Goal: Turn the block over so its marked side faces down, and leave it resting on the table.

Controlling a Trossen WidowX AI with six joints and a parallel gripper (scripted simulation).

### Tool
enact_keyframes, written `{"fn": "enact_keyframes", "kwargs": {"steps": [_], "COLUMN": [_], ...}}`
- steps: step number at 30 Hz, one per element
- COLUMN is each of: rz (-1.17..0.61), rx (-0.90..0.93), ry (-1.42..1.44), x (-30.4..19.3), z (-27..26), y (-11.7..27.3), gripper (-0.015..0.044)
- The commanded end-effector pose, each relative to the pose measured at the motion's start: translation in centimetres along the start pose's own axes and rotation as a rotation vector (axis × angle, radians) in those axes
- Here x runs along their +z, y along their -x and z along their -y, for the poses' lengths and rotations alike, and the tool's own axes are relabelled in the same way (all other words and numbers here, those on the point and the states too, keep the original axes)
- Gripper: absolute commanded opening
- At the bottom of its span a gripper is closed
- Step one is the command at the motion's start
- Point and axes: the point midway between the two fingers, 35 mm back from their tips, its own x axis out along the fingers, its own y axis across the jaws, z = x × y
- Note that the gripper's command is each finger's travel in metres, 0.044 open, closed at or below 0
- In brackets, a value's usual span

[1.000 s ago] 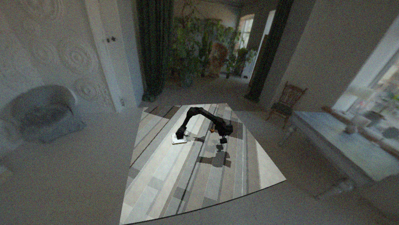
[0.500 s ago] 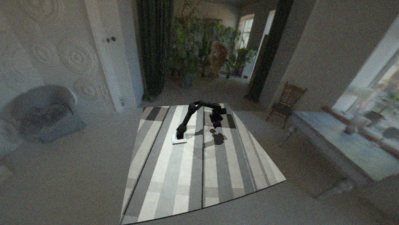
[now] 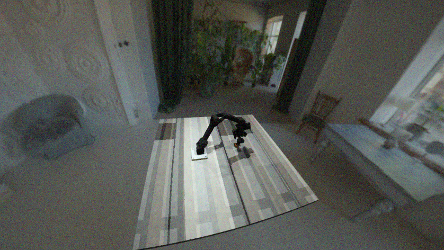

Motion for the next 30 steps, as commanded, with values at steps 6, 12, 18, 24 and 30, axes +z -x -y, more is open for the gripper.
{"fn": "enact_keyframes", "kwargs": {"steps": [6,12,18,24,30], "rz": [0.003,0.003,0.003,0.003,0.002], "rx": [-0.004,-0.004,-0.004,-0.004,-0.004], "ry": [-0.005,-0.005,-0.005,-0.005,-0.005], "x": [0.4,0.4,0.4,0.4,0.3], "z": [-0.1,-0.1,-0.1,-0.1,-0.1], "y": [-1.7,-2.6,-3.5,-4.5,-4.9], "gripper": [0.044,0.044,0.044,0.044,0.0388]}}
